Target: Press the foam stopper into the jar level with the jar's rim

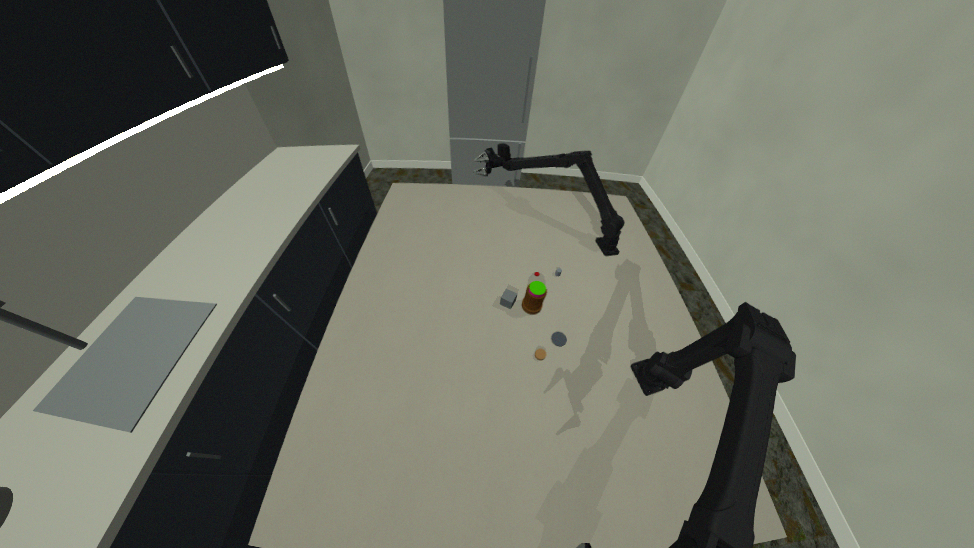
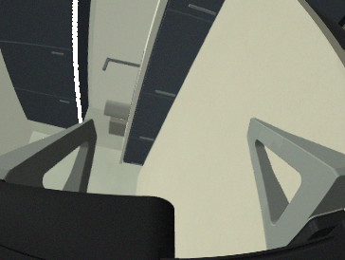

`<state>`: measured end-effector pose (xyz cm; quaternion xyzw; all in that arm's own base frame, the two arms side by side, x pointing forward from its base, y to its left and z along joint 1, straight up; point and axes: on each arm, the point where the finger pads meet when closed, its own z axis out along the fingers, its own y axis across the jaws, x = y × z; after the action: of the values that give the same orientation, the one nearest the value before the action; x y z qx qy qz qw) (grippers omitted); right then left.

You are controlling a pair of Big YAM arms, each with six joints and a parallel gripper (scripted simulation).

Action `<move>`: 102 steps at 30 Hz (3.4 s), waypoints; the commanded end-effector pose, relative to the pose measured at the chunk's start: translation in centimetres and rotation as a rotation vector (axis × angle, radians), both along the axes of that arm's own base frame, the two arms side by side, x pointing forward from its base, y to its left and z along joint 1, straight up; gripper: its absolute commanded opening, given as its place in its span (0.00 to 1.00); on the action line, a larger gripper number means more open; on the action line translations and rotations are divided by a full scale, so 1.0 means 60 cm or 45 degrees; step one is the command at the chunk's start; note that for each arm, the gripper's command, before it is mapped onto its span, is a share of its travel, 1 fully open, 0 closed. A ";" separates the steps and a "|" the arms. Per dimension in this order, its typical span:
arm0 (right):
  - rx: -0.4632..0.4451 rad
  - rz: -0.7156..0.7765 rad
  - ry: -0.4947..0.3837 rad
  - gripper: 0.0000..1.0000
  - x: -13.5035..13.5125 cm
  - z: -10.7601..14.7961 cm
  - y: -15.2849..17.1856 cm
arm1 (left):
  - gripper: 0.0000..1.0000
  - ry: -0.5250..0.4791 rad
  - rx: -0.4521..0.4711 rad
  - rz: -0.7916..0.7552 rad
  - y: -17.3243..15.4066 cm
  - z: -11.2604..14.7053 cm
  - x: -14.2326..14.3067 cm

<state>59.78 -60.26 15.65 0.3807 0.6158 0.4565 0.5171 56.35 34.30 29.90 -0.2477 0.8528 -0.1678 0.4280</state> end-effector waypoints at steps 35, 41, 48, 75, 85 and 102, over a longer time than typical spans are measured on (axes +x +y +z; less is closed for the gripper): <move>-0.056 0.000 -0.038 1.00 0.005 0.048 -0.007 | 0.98 -0.062 0.051 -0.001 0.007 0.054 0.008; -0.056 0.000 -0.038 0.00 0.005 0.048 -0.007 | 0.98 -0.062 0.051 -0.001 0.007 0.054 0.008; -0.056 0.000 -0.038 0.00 0.005 0.048 -0.007 | 0.98 -0.062 0.051 -0.001 0.007 0.054 0.008; -0.251 0.019 -0.050 0.00 0.089 0.151 0.137 | 0.98 0.170 0.319 -0.320 -0.183 -0.079 0.074; -0.409 0.008 -0.065 0.00 0.131 0.223 0.238 | 0.98 0.251 0.629 -0.562 -0.321 -0.090 0.095; -0.717 -0.021 -0.102 0.00 0.165 0.357 0.460 | 0.98 0.442 1.250 -1.092 -0.583 -0.159 0.082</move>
<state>70.16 -34.07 35.10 0.2318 0.6884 0.2976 0.6195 61.82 -0.11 19.17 0.2771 0.9227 0.1112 0.2439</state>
